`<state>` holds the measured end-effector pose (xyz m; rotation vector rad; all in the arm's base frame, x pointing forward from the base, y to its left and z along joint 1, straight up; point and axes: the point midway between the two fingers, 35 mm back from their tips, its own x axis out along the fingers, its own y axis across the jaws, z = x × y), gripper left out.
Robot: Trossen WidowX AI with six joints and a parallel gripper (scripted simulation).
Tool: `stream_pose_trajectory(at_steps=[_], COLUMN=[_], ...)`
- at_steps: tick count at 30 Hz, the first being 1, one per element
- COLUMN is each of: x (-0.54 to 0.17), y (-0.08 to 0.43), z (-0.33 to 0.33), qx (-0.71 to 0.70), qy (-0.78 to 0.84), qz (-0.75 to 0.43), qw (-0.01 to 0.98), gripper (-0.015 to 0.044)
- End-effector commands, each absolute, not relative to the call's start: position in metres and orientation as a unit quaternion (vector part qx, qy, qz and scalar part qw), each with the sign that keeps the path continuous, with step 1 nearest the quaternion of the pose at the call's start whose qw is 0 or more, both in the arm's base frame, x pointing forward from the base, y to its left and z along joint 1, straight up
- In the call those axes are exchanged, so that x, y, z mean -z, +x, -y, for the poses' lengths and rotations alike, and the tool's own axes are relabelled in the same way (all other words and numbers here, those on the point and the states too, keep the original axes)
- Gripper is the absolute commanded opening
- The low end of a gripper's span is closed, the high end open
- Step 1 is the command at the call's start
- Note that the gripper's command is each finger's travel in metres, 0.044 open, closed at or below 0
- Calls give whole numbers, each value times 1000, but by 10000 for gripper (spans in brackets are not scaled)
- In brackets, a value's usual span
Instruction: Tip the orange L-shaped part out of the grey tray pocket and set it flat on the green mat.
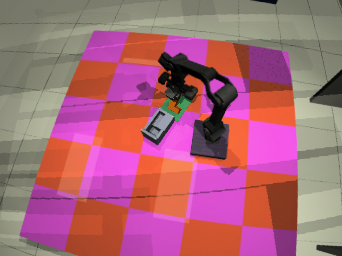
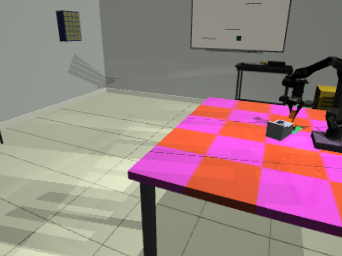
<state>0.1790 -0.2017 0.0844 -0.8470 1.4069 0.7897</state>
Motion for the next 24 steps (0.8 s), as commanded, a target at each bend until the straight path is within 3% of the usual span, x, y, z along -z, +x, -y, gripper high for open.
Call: stream_pose_trajectory(at_steps=[1,23,24], x=[-76,-76,-76], y=[178,178,178], z=[201,201,201], qx=[-347,-345,-345], qy=[-366,-364,-364], qz=[-610,-611,-611], qw=[612,612,612], gripper=[0,0,26])
